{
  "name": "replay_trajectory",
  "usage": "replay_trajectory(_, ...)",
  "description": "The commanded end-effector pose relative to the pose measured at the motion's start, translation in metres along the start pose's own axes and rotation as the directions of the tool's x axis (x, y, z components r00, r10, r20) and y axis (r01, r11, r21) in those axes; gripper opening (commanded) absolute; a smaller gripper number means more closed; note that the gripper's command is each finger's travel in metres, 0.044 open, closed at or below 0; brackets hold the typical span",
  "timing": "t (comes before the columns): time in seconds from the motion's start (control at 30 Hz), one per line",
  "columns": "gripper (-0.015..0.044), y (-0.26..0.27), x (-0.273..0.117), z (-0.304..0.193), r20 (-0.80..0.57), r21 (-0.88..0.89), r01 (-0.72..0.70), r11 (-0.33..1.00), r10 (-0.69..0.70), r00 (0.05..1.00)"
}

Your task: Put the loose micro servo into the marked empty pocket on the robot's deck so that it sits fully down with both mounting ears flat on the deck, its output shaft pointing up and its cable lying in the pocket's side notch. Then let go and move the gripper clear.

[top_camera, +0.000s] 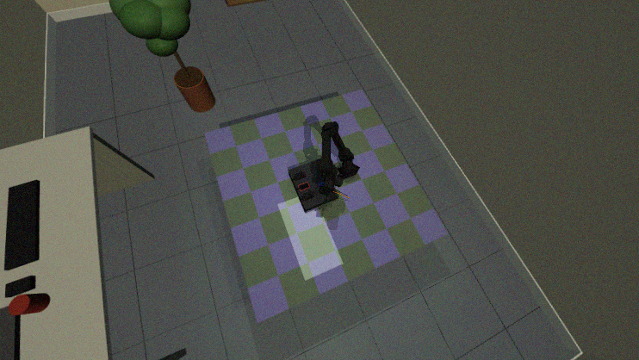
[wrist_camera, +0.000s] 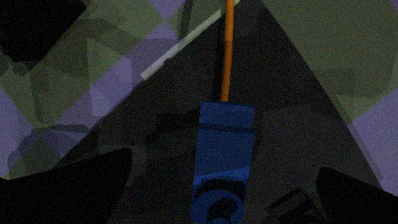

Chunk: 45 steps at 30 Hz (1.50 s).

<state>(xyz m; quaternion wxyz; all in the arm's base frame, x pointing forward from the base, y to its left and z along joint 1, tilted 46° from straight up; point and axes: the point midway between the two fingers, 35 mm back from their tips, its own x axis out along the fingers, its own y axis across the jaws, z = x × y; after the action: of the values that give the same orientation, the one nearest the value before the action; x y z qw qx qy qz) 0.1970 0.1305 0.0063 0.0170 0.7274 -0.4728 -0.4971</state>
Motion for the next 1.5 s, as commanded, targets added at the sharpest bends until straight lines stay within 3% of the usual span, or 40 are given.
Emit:
replay_trajectory(0.0,0.044,0.0,0.007,-0.001,-0.003,-0.006,-0.001,1.0,0.001,1.0)
replay_trajectory(0.53,0.044,0.001,0.027,-0.001,-0.004,-0.006,-0.001,1.0,0.001,1.0)
replay_trajectory(0.93,0.0125,0.001,0.027,-0.001,-0.004,-0.006,-0.001,1.0,0.001,1.0)
replay_trajectory(1.1,0.0092,0.001,0.027,-0.001,-0.004,-0.006,-0.001,1.0,0.001,1.0)
replay_trajectory(1.23,0.0,0.0,0.019,-0.001,-0.004,-0.006,-0.001,1.0,0.001,1.0)
replay_trajectory(1.47,0.0,0.005,-0.004,-0.003,-0.003,-0.006,-0.001,1.0,0.001,1.0)
